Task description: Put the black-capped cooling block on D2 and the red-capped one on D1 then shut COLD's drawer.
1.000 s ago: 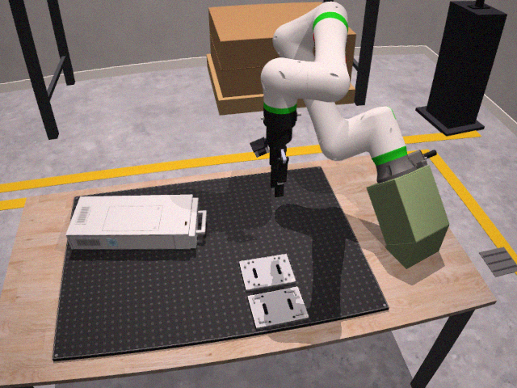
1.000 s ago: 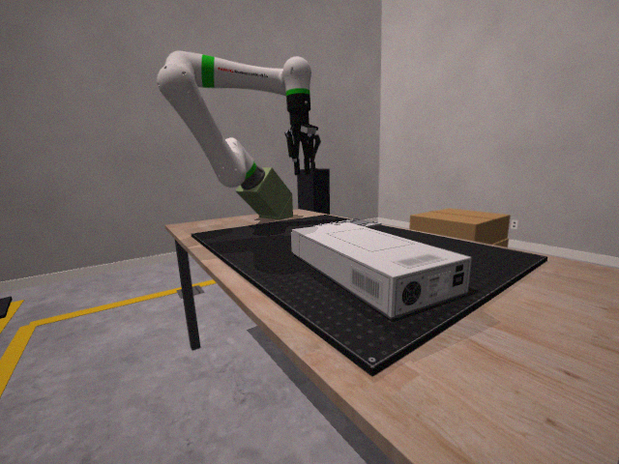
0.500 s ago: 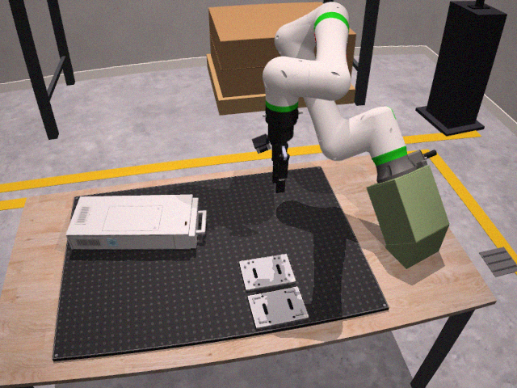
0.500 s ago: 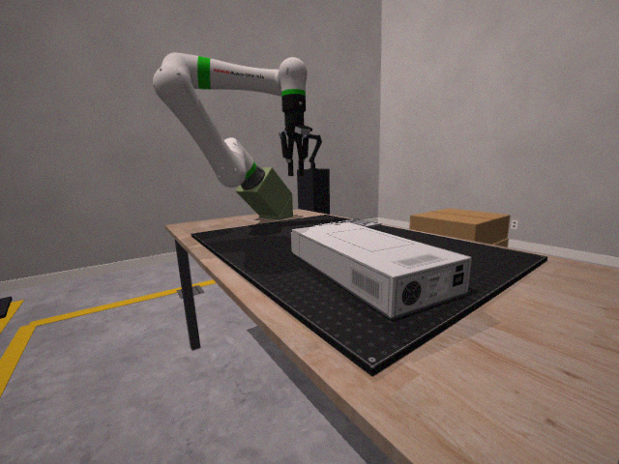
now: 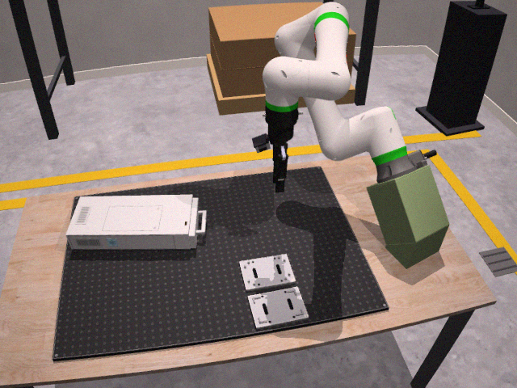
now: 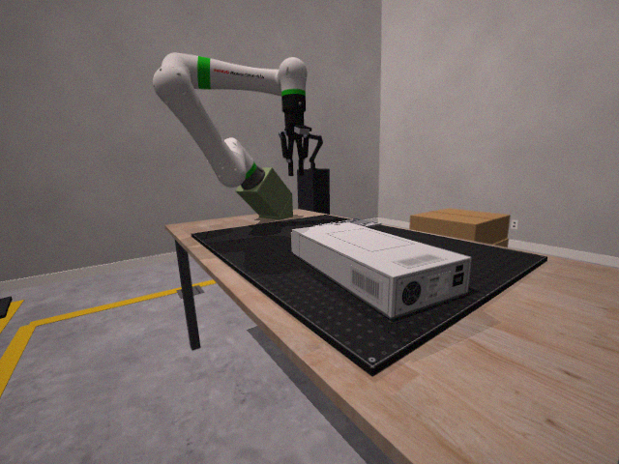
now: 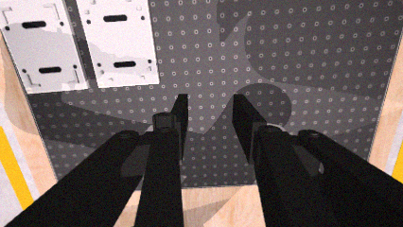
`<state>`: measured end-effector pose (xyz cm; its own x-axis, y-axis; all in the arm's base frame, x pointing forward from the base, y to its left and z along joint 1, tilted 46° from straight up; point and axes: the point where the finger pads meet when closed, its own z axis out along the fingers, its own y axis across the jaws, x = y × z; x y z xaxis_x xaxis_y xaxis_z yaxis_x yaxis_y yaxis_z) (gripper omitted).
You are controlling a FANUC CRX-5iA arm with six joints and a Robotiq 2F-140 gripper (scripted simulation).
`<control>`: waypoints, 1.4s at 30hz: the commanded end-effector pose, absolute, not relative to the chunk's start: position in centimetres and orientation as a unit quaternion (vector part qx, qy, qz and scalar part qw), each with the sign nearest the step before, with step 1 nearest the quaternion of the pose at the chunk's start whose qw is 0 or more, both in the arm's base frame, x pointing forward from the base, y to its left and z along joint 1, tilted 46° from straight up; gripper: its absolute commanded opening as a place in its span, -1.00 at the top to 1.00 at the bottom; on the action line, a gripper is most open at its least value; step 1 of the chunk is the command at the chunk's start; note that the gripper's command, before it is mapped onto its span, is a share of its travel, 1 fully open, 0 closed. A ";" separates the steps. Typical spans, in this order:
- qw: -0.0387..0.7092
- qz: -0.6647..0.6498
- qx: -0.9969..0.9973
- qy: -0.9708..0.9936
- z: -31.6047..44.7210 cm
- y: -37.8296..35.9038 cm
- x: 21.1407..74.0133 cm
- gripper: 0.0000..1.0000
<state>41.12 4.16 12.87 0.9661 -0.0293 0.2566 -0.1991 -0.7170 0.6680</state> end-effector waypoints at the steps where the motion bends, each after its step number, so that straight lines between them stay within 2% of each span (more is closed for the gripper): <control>1: 0.366 0.129 0.917 -0.095 12.9 4.2 41.2 0.32; 42: 0.262 0.287 0.762 -0.518 12.9 4.2 41.2 0.32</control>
<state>41.13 4.15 12.88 0.3971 -0.6035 0.6914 -0.9033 -0.3904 0.1780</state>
